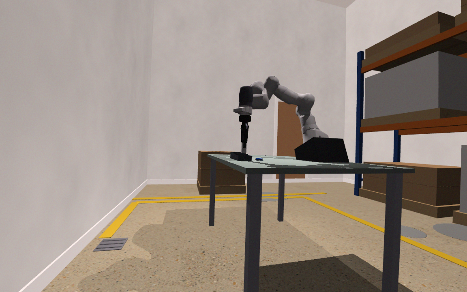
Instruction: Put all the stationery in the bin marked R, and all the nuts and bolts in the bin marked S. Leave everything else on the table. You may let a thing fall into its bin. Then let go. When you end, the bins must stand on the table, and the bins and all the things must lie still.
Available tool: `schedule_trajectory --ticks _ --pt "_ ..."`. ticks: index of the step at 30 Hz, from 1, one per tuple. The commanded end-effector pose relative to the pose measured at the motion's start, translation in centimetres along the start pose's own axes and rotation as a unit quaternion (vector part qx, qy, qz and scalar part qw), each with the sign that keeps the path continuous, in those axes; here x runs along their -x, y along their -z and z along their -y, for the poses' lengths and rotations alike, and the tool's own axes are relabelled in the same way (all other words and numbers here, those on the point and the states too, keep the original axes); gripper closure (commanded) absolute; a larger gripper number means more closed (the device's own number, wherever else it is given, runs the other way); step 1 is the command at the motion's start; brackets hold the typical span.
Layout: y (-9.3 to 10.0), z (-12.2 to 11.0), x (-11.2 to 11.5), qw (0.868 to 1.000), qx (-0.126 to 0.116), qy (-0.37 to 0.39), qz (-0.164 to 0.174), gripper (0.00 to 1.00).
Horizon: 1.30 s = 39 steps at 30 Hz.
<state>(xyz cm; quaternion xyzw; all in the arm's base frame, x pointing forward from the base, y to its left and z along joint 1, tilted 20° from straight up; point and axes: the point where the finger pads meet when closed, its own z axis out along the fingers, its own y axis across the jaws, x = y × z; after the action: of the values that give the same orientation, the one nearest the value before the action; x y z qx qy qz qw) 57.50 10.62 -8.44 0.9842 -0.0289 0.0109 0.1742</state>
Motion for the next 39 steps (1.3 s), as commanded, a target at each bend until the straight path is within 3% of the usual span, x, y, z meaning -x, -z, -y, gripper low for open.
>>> schedule_trajectory --ticks 1,6,28,39 --pt "1.2 -0.1 0.1 1.000 0.001 0.002 0.002 0.95" --pt "3.1 -0.1 0.1 1.000 0.001 0.002 0.002 0.95" --pt "3.1 -0.1 0.1 1.000 0.001 0.002 0.002 0.95" --pt "12.3 -0.1 0.1 1.000 0.001 0.002 0.002 0.95"
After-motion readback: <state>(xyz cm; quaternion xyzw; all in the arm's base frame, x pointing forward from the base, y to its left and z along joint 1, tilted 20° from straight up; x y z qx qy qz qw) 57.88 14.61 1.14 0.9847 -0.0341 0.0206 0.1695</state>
